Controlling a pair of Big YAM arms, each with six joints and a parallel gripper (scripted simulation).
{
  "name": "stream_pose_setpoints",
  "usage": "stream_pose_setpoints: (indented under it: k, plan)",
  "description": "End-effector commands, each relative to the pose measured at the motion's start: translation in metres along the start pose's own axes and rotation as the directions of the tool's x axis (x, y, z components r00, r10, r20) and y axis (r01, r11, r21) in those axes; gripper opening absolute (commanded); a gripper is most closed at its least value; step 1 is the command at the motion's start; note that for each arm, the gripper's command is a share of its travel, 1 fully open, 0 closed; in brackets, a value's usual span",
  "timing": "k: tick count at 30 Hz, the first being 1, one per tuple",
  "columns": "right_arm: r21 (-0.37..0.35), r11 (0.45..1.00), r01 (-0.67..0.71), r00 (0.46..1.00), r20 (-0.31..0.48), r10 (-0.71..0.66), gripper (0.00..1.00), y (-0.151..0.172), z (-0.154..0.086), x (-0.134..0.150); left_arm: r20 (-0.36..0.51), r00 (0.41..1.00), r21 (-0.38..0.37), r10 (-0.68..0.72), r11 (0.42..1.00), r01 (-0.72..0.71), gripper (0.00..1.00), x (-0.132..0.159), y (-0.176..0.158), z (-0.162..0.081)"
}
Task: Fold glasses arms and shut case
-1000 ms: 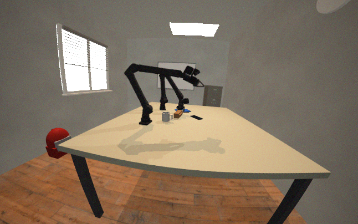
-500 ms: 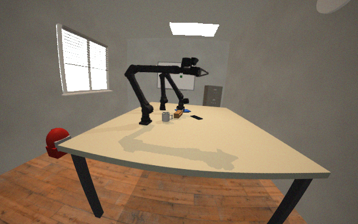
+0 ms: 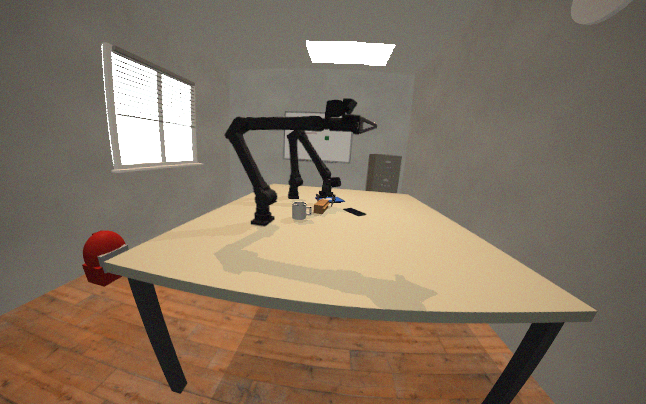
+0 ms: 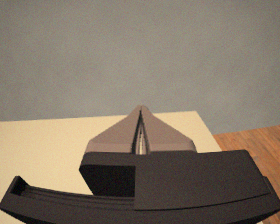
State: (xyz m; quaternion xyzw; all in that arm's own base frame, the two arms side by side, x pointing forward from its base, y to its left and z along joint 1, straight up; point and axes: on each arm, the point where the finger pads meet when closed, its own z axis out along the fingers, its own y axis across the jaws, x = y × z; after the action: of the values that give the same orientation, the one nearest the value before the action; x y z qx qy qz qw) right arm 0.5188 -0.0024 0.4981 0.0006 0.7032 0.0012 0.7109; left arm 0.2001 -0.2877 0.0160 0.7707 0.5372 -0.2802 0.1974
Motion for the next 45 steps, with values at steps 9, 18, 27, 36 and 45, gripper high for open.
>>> stream_pose_setpoints:
  k: [9, 18, 27, 36, 45]
  plan:
    - [-0.003, 1.0, 0.011, 1.0, -0.018, -0.011, 0.0, 0.004, 0.004, 0.007, 0.003, 1.0, -0.005, -0.004, 1.0, 0.004, 1.0, -0.003, 0.009, -0.001]
    - [-0.004, 1.0, 0.009, 1.0, -0.012, -0.009, 0.0, 0.005, 0.003, 0.003, 0.018, 0.999, -0.046, 0.033, 0.998, -0.033, 1.0, -0.015, 0.024, -0.03]
    - [-0.004, 1.0, 0.009, 1.0, -0.012, -0.009, 0.0, 0.005, 0.003, 0.003, 0.013, 1.0, -0.033, 0.025, 0.999, -0.025, 1.0, -0.012, 0.019, -0.051]
    - [-0.004, 1.0, 0.009, 1.0, -0.012, -0.009, 0.0, 0.005, 0.003, 0.003, 0.013, 0.999, -0.049, 0.035, 0.998, -0.035, 1.0, -0.015, 0.023, -0.087]
    - [-0.004, 1.0, 0.009, 1.0, -0.012, -0.009, 0.0, 0.005, 0.003, 0.003, 0.005, 1.0, -0.138, -0.029, 0.99, 0.029, 1.0, -0.016, 0.048, -0.101]
